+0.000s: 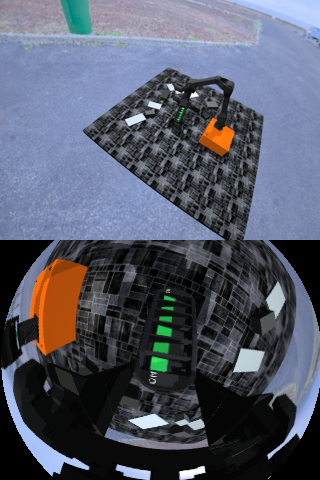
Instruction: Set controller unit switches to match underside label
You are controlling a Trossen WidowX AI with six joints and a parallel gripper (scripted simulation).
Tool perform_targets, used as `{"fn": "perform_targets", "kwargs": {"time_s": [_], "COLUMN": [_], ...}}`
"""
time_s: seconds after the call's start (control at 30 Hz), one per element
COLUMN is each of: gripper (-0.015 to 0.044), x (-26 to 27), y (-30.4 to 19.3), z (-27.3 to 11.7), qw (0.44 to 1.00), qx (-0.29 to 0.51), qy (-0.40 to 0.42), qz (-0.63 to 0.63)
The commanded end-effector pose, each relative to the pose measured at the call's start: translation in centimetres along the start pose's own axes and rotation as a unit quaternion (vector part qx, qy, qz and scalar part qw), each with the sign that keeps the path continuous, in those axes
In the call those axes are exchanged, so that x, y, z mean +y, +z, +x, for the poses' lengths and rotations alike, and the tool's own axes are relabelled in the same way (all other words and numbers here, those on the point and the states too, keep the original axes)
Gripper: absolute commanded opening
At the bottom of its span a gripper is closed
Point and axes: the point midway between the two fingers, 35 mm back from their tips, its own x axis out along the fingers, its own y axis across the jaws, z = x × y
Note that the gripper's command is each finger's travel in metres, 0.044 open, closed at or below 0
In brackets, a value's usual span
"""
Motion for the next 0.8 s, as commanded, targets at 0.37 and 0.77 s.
{"fn": "perform_targets", "kwargs": {"time_s": [0.37,0.77], "gripper": [0.0336,0.0335], "x": [-0.12,-0.12], "y": [0.67,1.21], "z": [-0.79,-1.06], "qw": [1.0,1.0], "qx": [0.01,0.017], "qy": [-0.006,-0.006], "qz": [0.001,0.001]}}
